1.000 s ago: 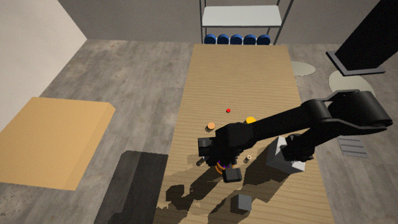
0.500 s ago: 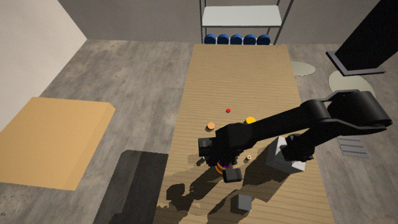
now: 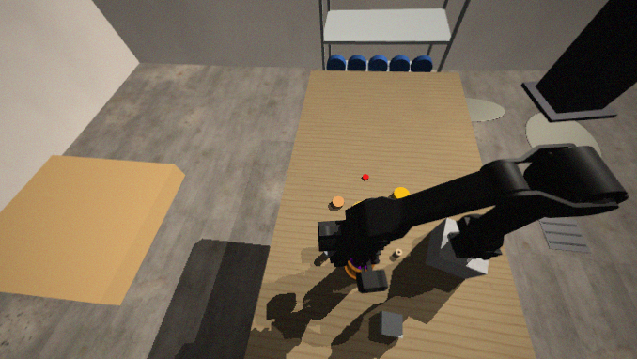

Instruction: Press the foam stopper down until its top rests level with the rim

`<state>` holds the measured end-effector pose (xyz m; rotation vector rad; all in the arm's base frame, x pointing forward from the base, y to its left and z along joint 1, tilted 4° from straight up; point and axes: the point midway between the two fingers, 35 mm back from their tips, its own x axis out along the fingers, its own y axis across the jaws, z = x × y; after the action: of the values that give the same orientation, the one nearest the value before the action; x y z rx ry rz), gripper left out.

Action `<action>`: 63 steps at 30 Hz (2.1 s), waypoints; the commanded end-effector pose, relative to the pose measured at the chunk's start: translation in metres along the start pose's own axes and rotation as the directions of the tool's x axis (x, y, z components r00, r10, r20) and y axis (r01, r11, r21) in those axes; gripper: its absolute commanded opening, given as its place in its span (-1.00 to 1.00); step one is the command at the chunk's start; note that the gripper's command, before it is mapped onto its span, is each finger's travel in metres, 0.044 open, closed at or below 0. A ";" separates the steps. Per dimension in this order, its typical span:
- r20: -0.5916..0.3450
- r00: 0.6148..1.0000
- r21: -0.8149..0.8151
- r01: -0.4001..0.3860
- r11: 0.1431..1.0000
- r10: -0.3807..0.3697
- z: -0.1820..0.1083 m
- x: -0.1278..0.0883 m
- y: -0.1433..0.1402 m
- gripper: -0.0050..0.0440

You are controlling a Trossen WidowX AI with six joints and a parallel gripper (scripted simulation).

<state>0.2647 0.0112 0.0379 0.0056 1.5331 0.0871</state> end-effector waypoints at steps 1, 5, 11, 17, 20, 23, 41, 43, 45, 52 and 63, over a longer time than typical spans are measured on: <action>0.020 1.000 0.001 -0.003 1.000 0.003 0.002 -0.004 0.001 -0.80; 0.020 1.000 0.001 -0.003 1.000 0.003 0.002 -0.003 0.001 -0.80; 0.020 1.000 0.001 -0.003 1.000 0.003 0.002 -0.003 0.001 -0.80; 0.020 1.000 0.001 -0.003 1.000 0.003 0.001 -0.002 0.001 -0.80; 0.020 1.000 0.001 -0.003 1.000 0.003 0.001 -0.001 0.001 -0.80; 0.020 1.000 0.001 -0.003 1.000 0.003 0.001 -0.001 0.001 -0.80; 0.020 1.000 0.001 -0.003 1.000 0.003 0.000 0.001 0.001 -0.80; 0.020 1.000 0.001 -0.003 1.000 0.003 0.000 0.002 0.001 -0.80; 0.020 1.000 0.001 -0.003 1.000 0.003 0.000 0.002 0.001 -0.80; 0.020 1.000 0.001 -0.003 1.000 0.003 0.000 0.003 0.001 -0.80; 0.020 1.000 0.001 -0.003 1.000 0.003 0.000 0.005 0.001 -0.80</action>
<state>0.2645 0.0115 0.0327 0.0053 1.5194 0.0869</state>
